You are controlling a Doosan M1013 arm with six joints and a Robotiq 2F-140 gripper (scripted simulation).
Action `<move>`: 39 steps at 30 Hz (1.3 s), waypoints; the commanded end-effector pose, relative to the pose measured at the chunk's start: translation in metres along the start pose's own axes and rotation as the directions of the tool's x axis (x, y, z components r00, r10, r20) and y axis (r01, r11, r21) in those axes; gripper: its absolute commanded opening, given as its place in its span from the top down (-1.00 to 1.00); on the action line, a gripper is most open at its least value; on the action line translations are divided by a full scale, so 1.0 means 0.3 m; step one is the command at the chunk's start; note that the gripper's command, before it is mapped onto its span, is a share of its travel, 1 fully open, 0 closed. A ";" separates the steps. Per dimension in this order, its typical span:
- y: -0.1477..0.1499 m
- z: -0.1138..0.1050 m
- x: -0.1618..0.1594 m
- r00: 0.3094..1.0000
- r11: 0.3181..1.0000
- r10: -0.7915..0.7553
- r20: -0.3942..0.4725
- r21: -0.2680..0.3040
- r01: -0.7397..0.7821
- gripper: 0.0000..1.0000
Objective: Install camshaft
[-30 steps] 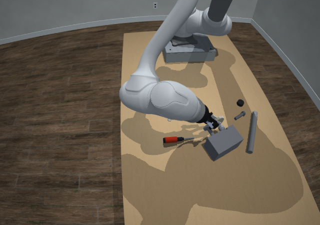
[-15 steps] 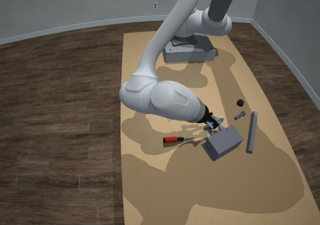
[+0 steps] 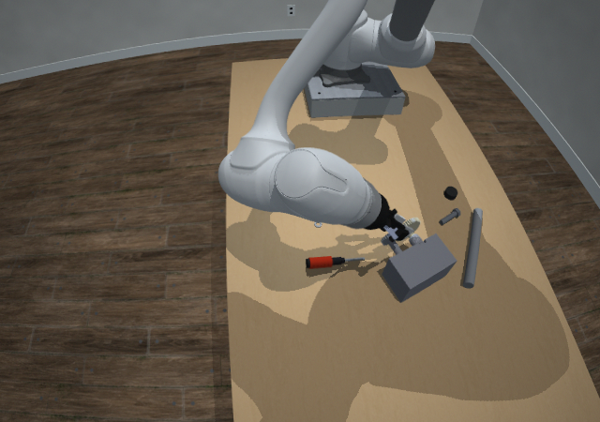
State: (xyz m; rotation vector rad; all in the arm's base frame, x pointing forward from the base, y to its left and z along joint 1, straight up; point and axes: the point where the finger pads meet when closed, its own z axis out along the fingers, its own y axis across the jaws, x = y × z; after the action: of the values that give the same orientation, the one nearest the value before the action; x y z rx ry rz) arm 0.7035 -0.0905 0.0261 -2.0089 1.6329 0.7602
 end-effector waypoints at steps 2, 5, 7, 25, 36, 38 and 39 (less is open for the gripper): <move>-0.001 -0.044 -0.003 1.000 1.000 0.003 -0.001 0.002 -0.003 0.63; -0.001 -0.070 -0.004 1.000 1.000 0.003 -0.001 0.002 -0.003 0.63; 0.000 -0.086 -0.004 1.000 1.000 0.003 -0.001 0.002 -0.003 0.63; 0.000 -0.128 -0.004 1.000 1.000 0.003 -0.001 0.002 -0.003 0.63; 0.000 -0.157 -0.030 1.000 1.000 0.003 -0.001 0.002 -0.003 0.63; 0.000 -0.170 -0.041 1.000 1.000 0.003 -0.001 0.002 -0.003 0.63; 0.000 -0.177 -0.048 1.000 1.000 0.003 -0.001 0.002 -0.003 0.63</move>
State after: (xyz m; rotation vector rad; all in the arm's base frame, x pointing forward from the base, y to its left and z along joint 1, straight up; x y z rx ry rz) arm 0.7101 -0.1103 0.0647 -2.0006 1.6298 0.7593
